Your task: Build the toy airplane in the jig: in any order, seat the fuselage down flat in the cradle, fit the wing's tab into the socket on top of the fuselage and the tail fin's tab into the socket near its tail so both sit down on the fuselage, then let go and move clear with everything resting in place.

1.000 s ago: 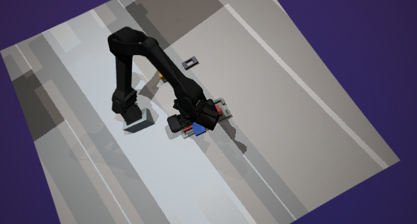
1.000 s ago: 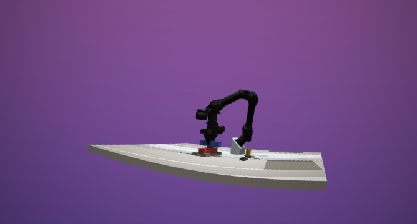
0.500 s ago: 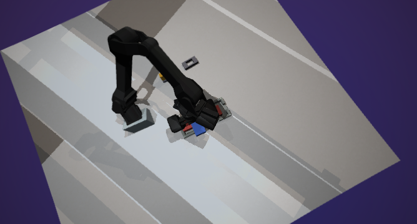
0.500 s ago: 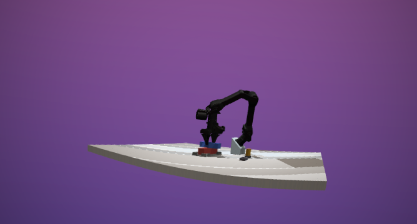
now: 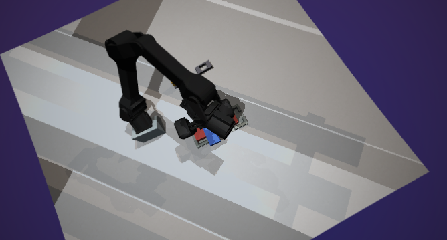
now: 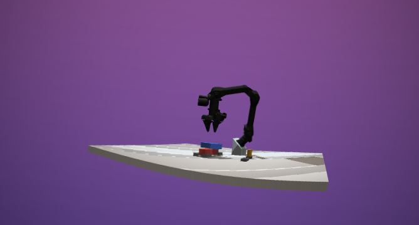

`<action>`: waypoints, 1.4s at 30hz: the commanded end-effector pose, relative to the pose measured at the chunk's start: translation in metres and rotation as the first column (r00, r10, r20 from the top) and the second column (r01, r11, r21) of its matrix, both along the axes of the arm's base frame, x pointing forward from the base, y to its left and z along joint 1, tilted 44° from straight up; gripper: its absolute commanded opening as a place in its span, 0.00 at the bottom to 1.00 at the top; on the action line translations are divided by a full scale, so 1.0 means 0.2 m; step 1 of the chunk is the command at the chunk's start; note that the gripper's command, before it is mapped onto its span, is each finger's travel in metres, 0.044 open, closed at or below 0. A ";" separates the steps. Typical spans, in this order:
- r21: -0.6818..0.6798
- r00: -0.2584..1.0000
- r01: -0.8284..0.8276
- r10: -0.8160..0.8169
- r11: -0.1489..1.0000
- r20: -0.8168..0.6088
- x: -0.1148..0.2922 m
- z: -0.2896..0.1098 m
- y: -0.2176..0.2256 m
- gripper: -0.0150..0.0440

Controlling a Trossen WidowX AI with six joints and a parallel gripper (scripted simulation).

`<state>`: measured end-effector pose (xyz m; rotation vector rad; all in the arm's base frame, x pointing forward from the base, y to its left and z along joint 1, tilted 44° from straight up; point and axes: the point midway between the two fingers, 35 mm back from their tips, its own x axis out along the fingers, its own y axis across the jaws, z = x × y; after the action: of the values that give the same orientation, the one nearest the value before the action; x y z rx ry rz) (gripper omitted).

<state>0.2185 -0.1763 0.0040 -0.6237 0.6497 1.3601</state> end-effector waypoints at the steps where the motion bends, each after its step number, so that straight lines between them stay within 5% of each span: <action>1: 0.014 0.998 0.031 -0.030 0.999 -0.051 0.00 0.00 0.00 1.00; 8: -0.054 0.766 0.480 -0.448 0.876 -0.461 0.00 0.00 0.00 1.00; 18: -0.409 -0.002 0.790 -0.664 0.457 -0.747 0.00 0.00 0.00 1.00; 34: -0.417 -0.018 0.791 -0.664 0.448 -0.748 0.01 0.01 0.00 1.00; 42: -0.429 -0.034 0.800 -0.681 0.421 -0.732 0.06 0.42 0.36 1.00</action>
<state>0.2303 -0.1340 0.0608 0.6635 1.4449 0.4663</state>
